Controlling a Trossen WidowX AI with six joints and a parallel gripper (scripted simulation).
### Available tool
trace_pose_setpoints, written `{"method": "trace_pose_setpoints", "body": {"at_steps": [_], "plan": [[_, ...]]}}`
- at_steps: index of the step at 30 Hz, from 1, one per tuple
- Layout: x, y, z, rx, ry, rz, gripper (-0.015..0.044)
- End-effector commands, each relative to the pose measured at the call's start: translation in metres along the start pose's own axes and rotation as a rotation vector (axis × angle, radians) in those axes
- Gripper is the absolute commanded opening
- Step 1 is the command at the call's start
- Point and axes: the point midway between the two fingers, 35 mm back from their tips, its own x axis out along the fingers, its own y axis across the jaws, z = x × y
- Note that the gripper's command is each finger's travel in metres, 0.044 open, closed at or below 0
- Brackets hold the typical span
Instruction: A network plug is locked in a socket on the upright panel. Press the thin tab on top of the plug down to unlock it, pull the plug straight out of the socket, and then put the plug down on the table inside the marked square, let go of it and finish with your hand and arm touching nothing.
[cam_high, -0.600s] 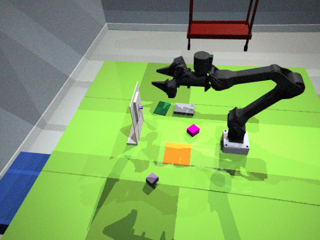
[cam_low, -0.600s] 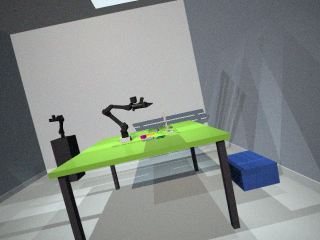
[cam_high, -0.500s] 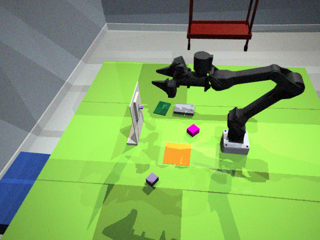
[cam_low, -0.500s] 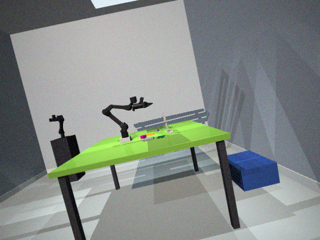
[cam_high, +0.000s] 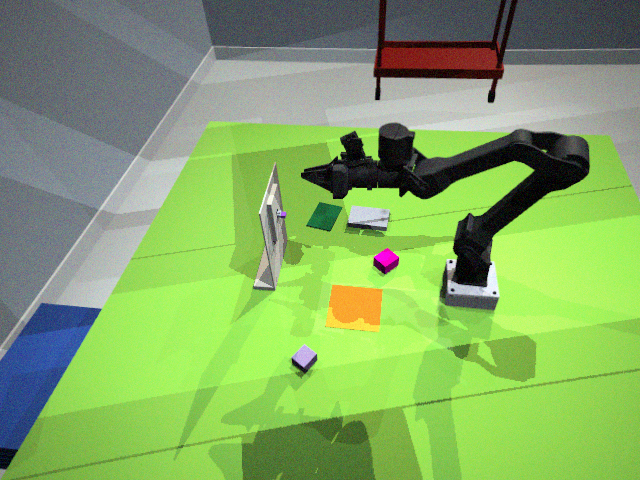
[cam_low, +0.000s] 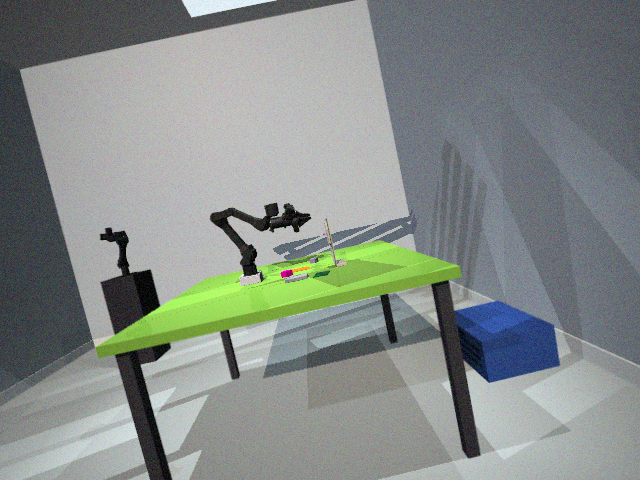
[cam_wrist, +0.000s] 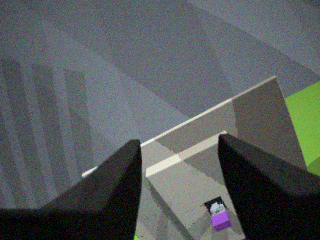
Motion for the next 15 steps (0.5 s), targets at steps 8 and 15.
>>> {"method": "trace_pose_setpoints", "body": {"at_steps": [8, 15], "plan": [[-0.008, -0.026, -0.043, 0.399, 0.052, 0.073, 0.0156], [-0.021, -0.037, -0.066, 0.639, 0.098, 0.107, 0.0156]]}}
